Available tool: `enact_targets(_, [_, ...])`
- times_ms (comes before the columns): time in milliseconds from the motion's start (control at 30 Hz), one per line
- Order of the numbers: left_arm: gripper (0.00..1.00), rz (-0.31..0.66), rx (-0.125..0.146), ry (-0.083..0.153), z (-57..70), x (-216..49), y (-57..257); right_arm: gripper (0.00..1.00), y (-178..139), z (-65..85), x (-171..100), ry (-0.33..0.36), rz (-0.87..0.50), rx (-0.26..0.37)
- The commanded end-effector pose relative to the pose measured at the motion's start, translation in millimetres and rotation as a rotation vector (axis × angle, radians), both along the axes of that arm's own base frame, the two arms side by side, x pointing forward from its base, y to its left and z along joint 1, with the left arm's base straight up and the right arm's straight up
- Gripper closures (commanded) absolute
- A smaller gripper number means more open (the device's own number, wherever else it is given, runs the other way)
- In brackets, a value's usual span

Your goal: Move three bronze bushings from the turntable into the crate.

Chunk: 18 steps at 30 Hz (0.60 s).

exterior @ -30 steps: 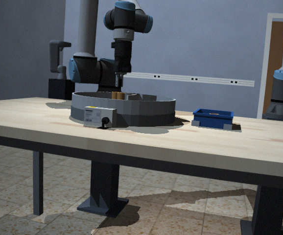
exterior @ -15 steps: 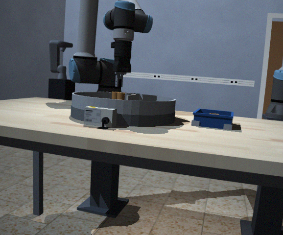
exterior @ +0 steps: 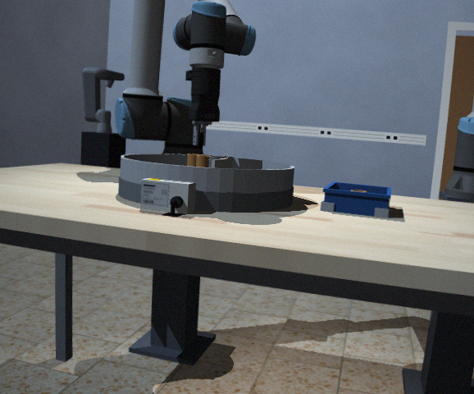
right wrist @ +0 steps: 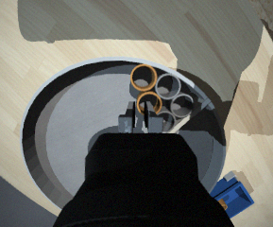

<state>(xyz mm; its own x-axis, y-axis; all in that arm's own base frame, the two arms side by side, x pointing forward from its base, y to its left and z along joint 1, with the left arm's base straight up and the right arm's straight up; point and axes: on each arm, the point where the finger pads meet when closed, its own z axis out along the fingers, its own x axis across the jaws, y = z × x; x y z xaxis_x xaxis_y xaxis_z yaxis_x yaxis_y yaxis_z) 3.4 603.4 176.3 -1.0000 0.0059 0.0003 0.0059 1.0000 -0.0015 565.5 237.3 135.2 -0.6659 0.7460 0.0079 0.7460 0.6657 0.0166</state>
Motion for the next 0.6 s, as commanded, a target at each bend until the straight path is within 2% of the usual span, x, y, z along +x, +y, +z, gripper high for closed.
enact_targets(0, [0.0, 0.0, 0.002, 0.0, 0.8, 0.2, 0.6, 0.64, 0.4, 0.7, 0.5, -0.001, 0.0, 0.001])
enact_targets(367, [0.0, 0.0, 0.002, 0.0, 0.8, 0.2, 0.6, 0.64, 0.4, -1.0, 0.5, -0.001, 0.0, 0.001])
enact_targets(567, [0.0, 0.0, 0.002, 0.0, 0.8, 0.2, 0.6, 0.64, 0.4, -21.4, 0.5, -0.001, 0.0, 0.001])
